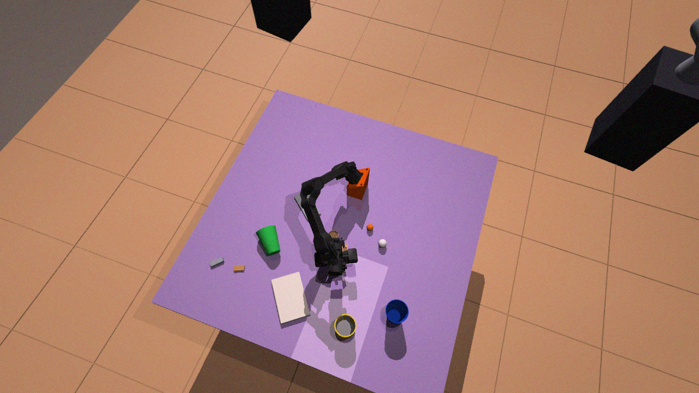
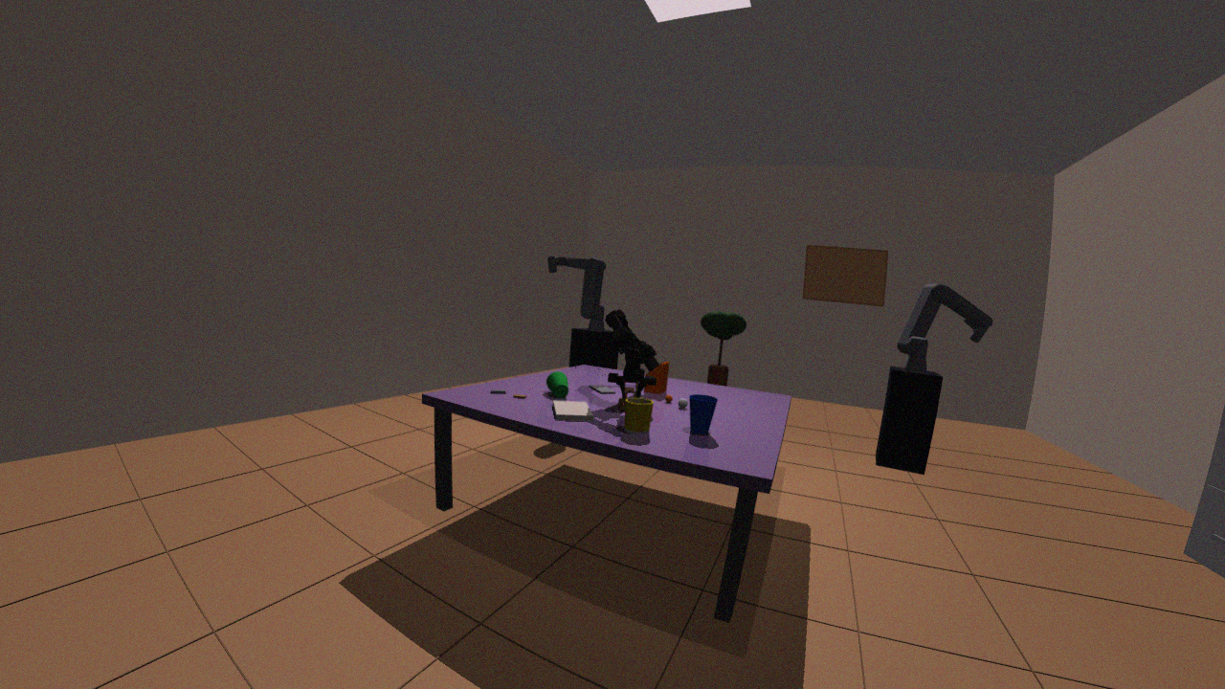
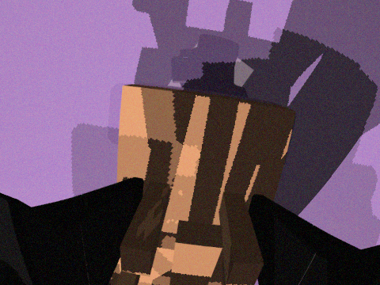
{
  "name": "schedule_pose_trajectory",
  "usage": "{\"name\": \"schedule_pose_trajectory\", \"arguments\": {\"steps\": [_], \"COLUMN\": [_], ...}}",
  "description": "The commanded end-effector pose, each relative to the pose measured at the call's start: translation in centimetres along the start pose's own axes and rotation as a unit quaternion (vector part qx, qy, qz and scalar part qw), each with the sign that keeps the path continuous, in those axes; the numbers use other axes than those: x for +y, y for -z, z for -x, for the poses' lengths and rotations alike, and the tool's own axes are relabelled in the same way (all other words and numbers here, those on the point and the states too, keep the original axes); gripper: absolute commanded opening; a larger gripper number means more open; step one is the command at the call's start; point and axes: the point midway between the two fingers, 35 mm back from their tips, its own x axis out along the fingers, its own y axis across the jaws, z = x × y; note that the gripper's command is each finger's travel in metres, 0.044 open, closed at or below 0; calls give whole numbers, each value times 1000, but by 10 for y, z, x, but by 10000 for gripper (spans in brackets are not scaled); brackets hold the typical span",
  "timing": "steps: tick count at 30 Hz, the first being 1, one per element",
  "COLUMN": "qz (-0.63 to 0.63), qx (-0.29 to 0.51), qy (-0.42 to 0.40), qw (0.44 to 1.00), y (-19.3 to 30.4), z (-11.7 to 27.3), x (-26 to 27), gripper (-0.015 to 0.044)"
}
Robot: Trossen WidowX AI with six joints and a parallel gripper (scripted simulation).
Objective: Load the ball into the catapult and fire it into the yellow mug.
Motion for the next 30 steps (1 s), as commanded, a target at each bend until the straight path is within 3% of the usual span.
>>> {"name": "schedule_pose_trajectory", "arguments": {"steps": [1,4,18,21,26,30], "qz": [-1,-1,-1,-1,0,4], "qx": [-1,-1,-1,-2,-1,-4], "qy": [0,0,0,-1,-2,0], "qw": [1000,1000,1000,1000,1000,1000], "y": [0,0,0,-3,0,-3], "z": [1,1,1,25,98,87], "x": [0,0,0,0,1,2], "gripper": [0,0,368,440,440,440]}}
